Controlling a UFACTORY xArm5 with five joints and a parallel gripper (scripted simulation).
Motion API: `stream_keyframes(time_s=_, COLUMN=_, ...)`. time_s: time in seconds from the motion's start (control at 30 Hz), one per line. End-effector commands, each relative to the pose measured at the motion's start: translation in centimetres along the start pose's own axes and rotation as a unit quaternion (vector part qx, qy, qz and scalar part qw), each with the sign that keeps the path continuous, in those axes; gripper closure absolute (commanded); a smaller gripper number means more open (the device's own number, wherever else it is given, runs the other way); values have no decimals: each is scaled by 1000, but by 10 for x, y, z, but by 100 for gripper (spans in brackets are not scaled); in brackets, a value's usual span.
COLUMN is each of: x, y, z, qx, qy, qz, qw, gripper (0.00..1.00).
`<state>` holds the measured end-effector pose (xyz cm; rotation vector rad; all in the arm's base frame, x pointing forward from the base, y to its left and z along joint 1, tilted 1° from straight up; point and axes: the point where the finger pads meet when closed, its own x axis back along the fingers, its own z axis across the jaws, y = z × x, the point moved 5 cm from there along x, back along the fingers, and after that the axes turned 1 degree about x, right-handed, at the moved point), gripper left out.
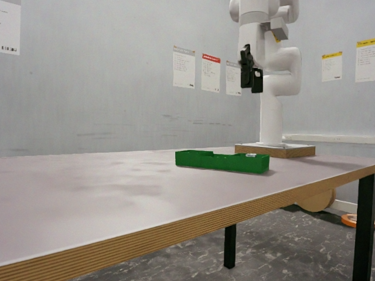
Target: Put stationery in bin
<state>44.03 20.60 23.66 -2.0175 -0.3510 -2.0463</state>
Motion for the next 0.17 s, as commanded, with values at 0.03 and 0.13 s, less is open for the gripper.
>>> stream_keyframes(time_s=0.03, x=2, y=0, z=1, qx=0, qy=2, qz=0, qw=1000, gripper=0)
stream_keyframes(time_s=0.13, x=2, y=0, z=1, qx=0, qy=2, qz=0, qw=1000, gripper=0)
